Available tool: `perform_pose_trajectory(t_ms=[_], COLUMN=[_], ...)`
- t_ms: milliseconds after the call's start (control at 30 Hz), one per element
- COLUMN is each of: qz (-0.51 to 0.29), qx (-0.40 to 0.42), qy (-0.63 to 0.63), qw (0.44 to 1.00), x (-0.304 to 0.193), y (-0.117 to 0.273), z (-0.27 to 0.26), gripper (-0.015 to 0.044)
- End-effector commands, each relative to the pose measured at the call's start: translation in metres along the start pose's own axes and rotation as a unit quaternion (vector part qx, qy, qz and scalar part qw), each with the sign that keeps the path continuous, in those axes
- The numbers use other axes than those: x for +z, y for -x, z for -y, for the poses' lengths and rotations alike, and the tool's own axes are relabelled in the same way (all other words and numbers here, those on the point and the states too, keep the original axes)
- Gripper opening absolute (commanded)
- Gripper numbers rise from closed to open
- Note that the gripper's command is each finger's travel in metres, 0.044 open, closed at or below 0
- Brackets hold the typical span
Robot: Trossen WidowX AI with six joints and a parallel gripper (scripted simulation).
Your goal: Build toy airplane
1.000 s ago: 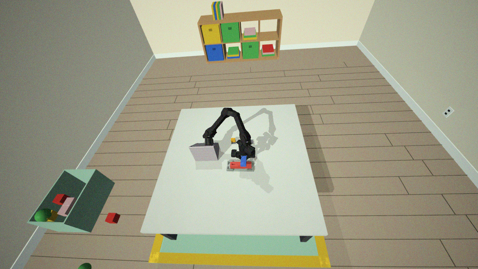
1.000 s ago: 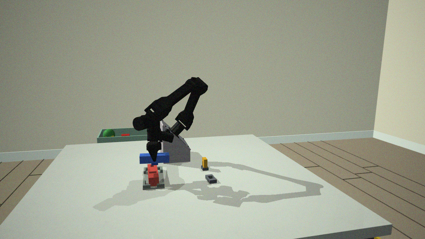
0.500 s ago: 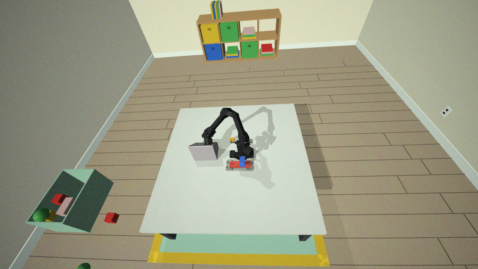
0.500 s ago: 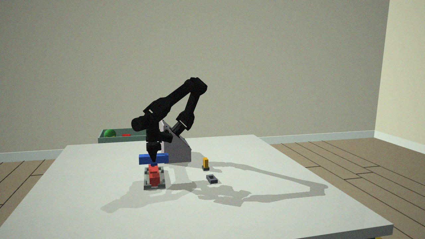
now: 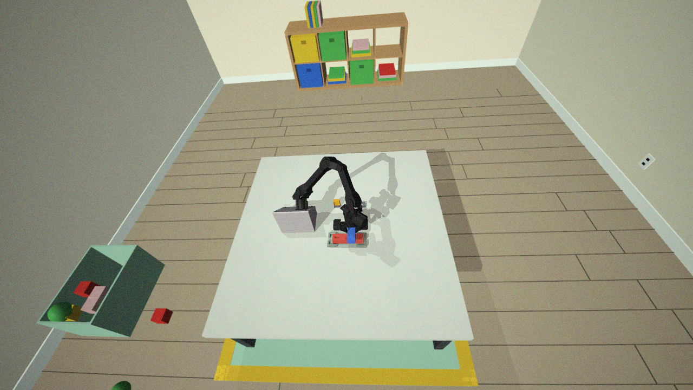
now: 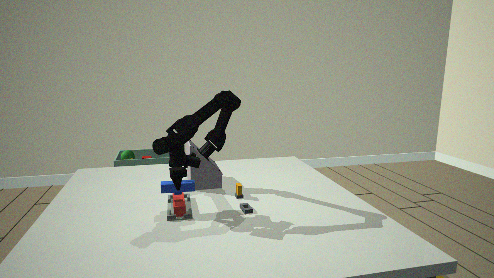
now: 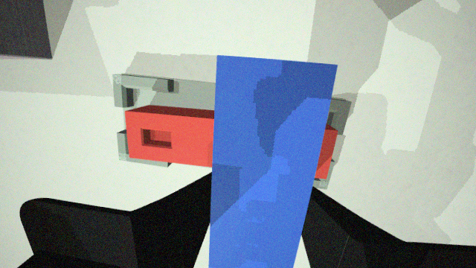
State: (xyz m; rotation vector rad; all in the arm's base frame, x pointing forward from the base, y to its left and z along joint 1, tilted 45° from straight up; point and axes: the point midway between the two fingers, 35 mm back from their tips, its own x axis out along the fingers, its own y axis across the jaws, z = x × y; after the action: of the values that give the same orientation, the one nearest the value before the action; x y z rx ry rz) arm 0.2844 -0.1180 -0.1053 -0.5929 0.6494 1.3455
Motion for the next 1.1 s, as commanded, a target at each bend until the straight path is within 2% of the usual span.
perform_pose_trajectory(t_ms=[0, 800, 1067], qz=[0.003, 0.003, 0.002], qx=[0.002, 0.002, 0.001], qy=[-0.004, -0.004, -0.001], qw=[1.0, 1.0, 1.0], x=[0.0, 0.001, 0.001], y=[-0.007, -0.034, -0.032], z=[-0.001, -0.002, -0.001], gripper=[0.0195, 0.0195, 0.0142])
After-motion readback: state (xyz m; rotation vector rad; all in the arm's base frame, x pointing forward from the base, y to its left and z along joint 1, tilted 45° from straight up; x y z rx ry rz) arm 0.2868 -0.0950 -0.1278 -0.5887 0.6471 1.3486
